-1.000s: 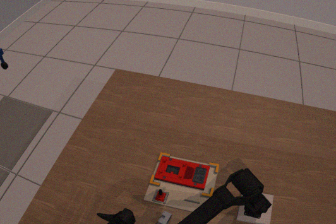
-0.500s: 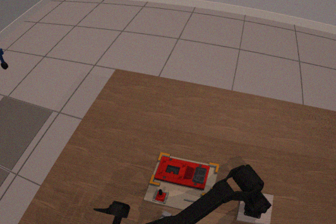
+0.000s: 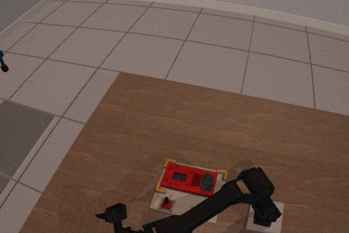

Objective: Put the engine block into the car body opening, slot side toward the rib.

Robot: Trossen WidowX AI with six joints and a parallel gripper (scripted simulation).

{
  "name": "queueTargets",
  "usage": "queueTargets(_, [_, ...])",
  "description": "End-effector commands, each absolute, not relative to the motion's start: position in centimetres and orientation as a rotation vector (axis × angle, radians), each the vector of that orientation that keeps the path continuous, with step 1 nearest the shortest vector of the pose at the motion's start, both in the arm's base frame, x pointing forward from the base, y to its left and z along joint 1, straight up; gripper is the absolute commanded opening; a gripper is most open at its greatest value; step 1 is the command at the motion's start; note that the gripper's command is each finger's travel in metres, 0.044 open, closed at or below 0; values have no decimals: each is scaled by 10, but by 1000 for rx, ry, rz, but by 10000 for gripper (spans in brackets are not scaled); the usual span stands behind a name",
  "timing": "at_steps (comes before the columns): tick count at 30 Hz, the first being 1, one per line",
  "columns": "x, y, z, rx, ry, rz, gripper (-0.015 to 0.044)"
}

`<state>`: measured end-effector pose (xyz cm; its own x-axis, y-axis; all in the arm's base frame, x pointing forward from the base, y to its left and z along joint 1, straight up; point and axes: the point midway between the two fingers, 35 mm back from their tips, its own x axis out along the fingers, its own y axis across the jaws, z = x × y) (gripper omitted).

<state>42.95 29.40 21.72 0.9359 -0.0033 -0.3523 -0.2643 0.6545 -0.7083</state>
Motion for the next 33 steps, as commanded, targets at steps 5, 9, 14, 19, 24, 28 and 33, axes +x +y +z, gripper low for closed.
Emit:
queueTargets(5, [429,279,204,-1110,408,270,440])
queueTargets(9, [428,271,197,-1229,439,333,440])
queueTargets(14, [426,262,187,-1374,476,423,440])
queueTargets(19, [422,252,178,-1513,508,523,440])
queueTargets(24, [417,241,169,-1644,533,635,440])
queueTargets(28, [413,233,162,-1742,547,733,440])
queueTargets(33, [405,222,154,-1857,556,867,440])
